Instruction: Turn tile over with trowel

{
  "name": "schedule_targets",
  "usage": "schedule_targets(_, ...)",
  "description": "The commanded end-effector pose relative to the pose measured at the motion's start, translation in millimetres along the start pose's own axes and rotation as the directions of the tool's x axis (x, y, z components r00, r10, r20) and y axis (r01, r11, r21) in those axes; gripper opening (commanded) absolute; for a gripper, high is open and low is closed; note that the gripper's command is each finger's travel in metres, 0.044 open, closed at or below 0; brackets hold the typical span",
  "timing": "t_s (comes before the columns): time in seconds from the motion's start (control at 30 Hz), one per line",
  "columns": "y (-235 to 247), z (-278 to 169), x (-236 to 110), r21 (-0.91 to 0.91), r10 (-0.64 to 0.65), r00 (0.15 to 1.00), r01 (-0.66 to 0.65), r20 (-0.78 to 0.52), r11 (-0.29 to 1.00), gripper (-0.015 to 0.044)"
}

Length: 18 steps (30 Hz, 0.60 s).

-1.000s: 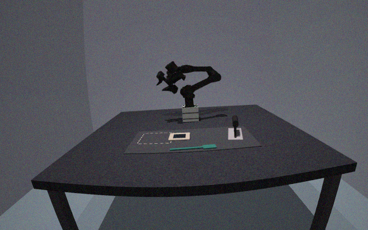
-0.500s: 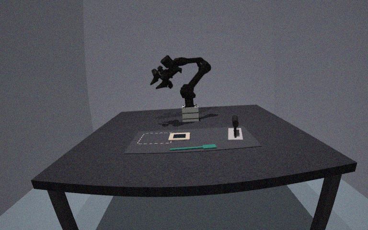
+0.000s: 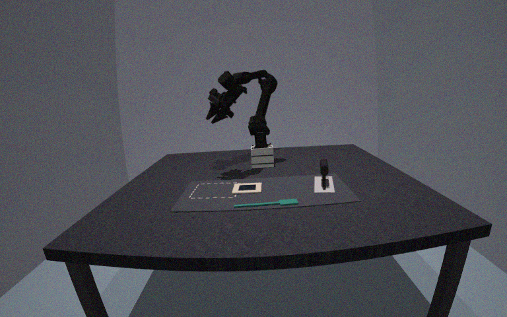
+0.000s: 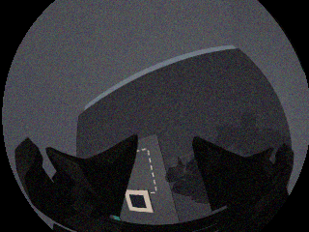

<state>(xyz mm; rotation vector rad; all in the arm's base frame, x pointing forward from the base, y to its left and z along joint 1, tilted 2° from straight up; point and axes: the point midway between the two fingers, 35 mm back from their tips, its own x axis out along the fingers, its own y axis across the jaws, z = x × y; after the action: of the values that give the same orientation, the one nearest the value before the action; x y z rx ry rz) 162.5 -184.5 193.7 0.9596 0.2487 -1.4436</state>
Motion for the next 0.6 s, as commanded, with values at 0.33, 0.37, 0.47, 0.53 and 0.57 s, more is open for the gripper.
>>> schedule_targets(0.33, 85, -83, -22, -0.351, 0.062, 0.958, -0.162, -0.279, 0.922, 0.027)
schedule_targets(0.37, 90, -91, -24, -0.373, 0.063, 0.953, -0.177, -0.298, 0.911, 0.027)
schedule_targets(0.47, 103, -115, -33, -0.435, 0.063, 0.934, -0.224, -0.352, 0.872, 0.027)
schedule_targets(0.53, 111, -131, -39, -0.474, 0.057, 0.92, -0.252, -0.388, 0.843, 0.027)
schedule_targets(0.57, 113, -140, -42, -0.493, 0.052, 0.913, -0.266, -0.405, 0.828, 0.027)
